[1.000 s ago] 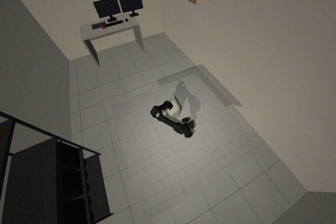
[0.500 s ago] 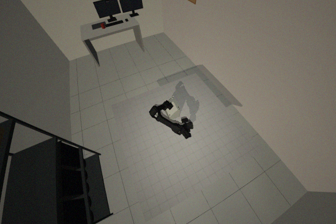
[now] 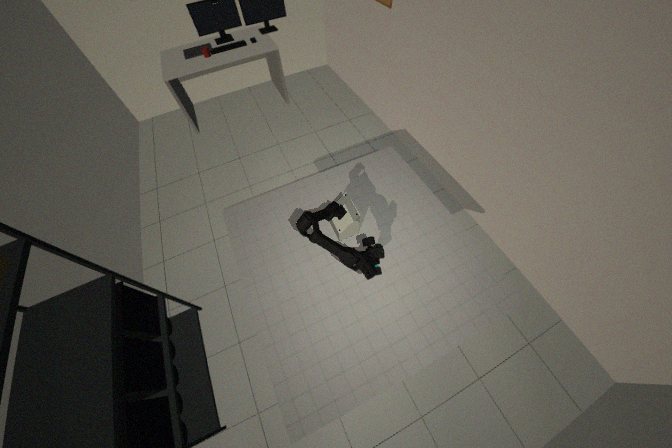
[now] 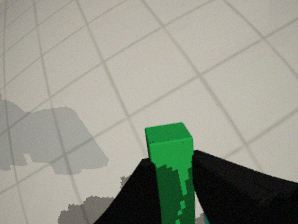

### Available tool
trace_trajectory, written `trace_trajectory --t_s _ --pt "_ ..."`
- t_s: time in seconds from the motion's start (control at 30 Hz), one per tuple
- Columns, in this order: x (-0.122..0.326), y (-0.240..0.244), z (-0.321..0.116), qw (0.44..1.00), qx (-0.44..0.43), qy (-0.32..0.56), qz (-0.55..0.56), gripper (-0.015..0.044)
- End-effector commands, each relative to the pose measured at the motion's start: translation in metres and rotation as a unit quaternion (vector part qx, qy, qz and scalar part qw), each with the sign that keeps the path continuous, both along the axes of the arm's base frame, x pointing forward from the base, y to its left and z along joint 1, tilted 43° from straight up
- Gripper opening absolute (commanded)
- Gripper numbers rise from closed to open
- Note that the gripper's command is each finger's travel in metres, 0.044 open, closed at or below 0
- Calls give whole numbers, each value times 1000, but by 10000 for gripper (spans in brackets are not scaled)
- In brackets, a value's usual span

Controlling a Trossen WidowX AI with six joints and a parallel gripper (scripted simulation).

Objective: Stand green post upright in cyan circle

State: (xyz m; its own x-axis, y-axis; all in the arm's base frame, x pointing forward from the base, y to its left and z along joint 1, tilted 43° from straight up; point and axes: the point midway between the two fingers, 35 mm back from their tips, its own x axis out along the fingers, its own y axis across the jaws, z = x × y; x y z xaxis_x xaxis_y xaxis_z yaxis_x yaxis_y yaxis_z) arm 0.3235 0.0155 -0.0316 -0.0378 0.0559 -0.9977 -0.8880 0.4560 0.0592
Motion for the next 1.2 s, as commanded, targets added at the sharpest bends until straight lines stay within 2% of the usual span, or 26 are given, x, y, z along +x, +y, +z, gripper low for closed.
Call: trace_trajectory --t_s 0.0,1.17 --pt "0 0 3 1000 17 -11 3 23" --pt "3 -2 11 988 126 -85 24 23"
